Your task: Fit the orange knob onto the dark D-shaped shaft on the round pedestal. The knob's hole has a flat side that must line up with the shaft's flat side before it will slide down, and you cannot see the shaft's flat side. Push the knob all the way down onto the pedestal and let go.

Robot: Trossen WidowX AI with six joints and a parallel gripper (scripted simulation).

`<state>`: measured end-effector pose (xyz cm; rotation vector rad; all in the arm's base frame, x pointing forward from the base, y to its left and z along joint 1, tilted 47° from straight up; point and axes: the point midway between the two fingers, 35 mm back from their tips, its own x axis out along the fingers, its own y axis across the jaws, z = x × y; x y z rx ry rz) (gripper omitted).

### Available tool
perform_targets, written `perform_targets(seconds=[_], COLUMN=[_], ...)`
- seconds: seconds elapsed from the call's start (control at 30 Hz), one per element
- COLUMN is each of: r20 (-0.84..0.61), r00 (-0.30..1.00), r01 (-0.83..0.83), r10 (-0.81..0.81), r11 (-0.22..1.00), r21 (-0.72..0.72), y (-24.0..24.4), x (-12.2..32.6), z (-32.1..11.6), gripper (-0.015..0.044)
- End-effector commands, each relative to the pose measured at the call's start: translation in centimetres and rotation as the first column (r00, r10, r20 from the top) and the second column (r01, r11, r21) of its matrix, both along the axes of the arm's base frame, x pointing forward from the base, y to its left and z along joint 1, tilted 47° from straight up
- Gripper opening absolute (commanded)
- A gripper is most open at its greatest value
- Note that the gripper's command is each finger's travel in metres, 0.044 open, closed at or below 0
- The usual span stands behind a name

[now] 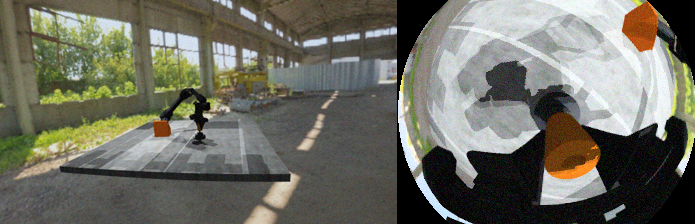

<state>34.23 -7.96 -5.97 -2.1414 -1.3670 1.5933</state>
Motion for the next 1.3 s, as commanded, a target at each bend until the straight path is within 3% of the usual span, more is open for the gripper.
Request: perform_targets(seconds=[0.0, 0.97, 1.27], r20=[-0.075, -0.075, -0.224], r00=[0.995, 0.995, 0.951], r01=[0.072, 0.072, 0.214], r10=[-0.072, -0.072, -0.213], r11=[0.997, 0.997, 0.977], r21=[-0.001, -0.001, -0.018], y=[0.06, -0.05, 0.04], x=[0.01, 0.05, -0.02], z=[-0.09, 0.04, -0.11], gripper=[0.0, 0.0, 0.0])
